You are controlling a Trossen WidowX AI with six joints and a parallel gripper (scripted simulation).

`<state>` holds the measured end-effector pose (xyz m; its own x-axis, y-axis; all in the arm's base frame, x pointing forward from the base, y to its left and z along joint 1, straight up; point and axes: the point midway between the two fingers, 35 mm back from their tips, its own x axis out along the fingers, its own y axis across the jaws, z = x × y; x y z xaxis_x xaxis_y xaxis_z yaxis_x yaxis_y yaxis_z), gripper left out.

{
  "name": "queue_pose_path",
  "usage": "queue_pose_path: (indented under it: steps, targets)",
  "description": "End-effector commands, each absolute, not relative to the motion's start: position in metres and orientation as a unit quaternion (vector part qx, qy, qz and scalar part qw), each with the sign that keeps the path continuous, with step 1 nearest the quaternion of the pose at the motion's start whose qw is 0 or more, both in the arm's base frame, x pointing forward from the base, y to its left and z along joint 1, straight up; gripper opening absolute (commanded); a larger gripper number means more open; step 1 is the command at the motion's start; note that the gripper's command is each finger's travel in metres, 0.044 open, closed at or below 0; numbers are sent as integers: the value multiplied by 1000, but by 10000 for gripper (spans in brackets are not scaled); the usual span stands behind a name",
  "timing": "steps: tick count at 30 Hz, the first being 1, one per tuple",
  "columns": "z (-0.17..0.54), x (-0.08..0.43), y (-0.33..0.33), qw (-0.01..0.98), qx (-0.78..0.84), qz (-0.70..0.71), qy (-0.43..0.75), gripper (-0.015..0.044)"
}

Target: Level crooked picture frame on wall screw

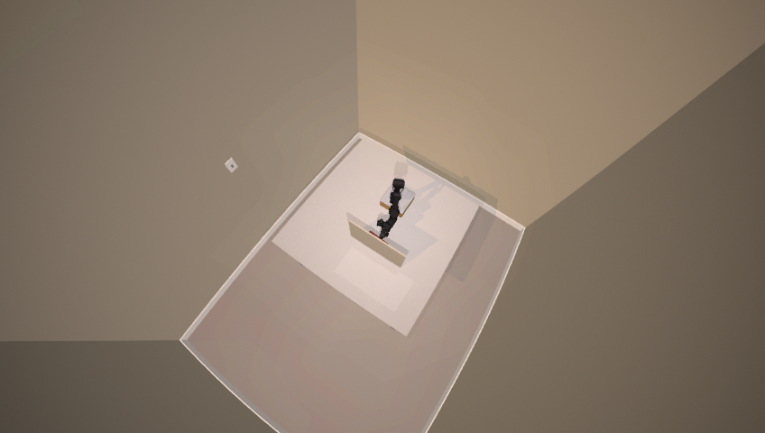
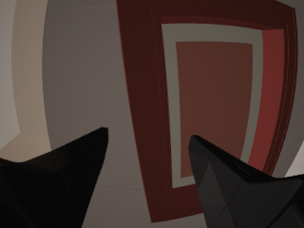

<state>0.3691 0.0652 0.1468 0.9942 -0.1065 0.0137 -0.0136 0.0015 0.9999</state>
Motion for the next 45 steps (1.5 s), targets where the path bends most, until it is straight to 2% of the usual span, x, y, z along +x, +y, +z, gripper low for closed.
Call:
queue_pose_path:
  steps: [1,6,11,24,45]
  targets:
    - [146,337,73,735,676,-32,-40,260]
    - [139,275,75,790,611,-35,-37,260]
    - [140,277,80,787,615,-33,-33,260]
    - [173,198,99,831,554,-39,-31,260]
    - [174,194,98,833,550,-40,-30,260]
